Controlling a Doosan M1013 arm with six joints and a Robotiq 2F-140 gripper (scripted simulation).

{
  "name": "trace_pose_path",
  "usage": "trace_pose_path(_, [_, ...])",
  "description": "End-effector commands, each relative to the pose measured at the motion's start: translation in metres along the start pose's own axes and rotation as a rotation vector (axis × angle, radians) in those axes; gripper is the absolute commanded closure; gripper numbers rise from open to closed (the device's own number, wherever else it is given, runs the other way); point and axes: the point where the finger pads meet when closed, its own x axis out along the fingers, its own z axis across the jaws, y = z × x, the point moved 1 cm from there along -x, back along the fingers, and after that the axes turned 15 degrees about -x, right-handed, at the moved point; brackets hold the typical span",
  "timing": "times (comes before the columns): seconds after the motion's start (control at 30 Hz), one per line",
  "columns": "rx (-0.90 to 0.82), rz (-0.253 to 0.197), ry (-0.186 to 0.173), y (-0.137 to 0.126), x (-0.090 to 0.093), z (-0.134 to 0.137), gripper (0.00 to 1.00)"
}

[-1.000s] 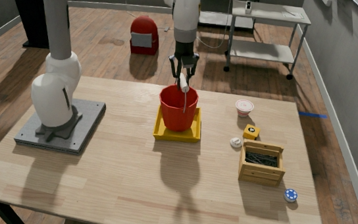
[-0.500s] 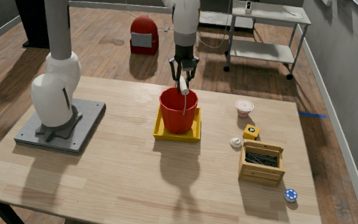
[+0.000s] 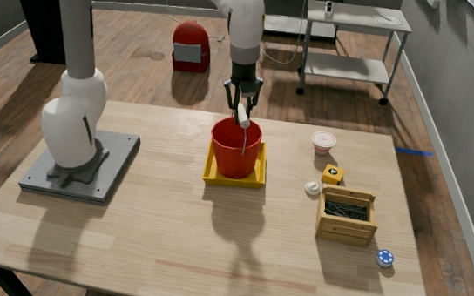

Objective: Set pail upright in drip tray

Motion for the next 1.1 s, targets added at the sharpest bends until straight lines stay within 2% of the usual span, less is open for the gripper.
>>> trace_pose_path(0.0, [0.0,0.0,0.002,0.0001,0.0006,-0.0004,0.9])
trace_pose_path(1.07, [0.0,0.0,0.002,0.0,0.005,-0.0004,0.9])
